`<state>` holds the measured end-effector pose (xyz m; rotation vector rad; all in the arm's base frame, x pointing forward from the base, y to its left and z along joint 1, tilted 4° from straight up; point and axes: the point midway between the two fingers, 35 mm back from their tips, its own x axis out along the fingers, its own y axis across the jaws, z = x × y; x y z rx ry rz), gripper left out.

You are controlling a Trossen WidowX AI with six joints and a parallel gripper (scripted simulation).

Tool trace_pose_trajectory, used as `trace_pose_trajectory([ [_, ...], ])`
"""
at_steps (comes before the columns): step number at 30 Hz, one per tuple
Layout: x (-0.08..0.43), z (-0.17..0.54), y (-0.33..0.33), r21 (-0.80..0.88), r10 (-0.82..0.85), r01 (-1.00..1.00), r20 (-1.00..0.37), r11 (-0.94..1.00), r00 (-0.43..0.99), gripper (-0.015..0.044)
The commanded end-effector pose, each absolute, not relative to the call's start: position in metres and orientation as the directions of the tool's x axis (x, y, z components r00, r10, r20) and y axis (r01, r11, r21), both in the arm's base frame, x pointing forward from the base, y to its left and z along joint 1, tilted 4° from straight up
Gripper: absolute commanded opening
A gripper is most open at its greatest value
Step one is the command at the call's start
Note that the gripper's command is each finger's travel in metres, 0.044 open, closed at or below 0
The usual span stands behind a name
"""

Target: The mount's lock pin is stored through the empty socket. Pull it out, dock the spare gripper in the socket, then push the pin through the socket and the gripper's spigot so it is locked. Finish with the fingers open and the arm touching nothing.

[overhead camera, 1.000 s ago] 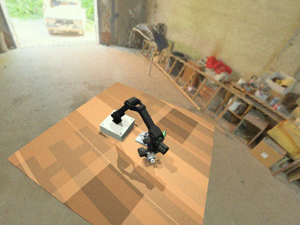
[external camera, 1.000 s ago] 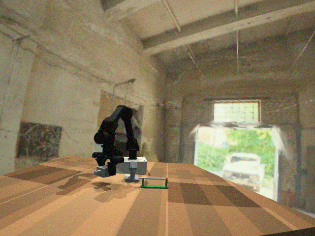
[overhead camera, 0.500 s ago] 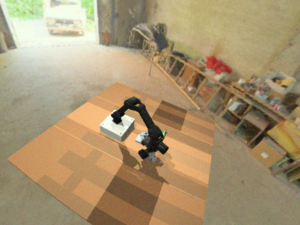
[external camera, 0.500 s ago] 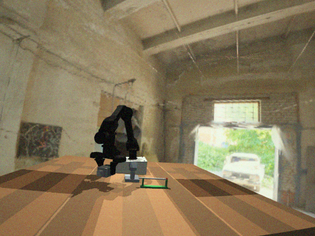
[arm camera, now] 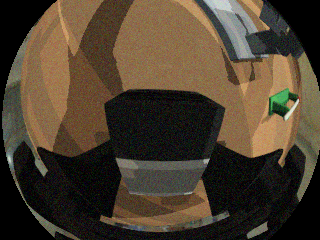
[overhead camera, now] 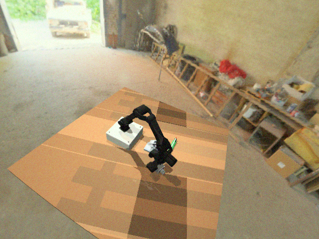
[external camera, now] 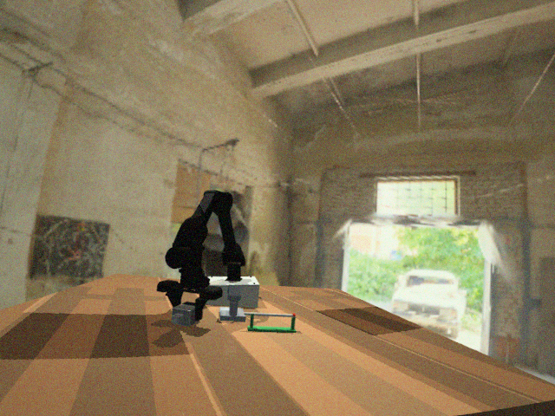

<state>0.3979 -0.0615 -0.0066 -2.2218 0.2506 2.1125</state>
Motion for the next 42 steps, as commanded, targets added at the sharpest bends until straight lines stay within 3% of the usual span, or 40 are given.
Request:
trace_pose_trajectory([
  [1,0.402,-0.007,-0.063,0.066,-0.077,-0.155,-0.995,-0.986,0.064,0.0000],
  [6,0.403,-0.013,-0.063,0.066,-0.077,-0.155,-0.995,-0.986,0.064,0.0000],
  [23,0.402,-0.011,-0.063,0.064,-0.075,-0.162,-0.995,-0.985,0.061,0.0440],
  [42,0.392,0.030,-0.058,0.065,-0.070,-0.154,-0.997,-0.986,0.029,0.0440],
])
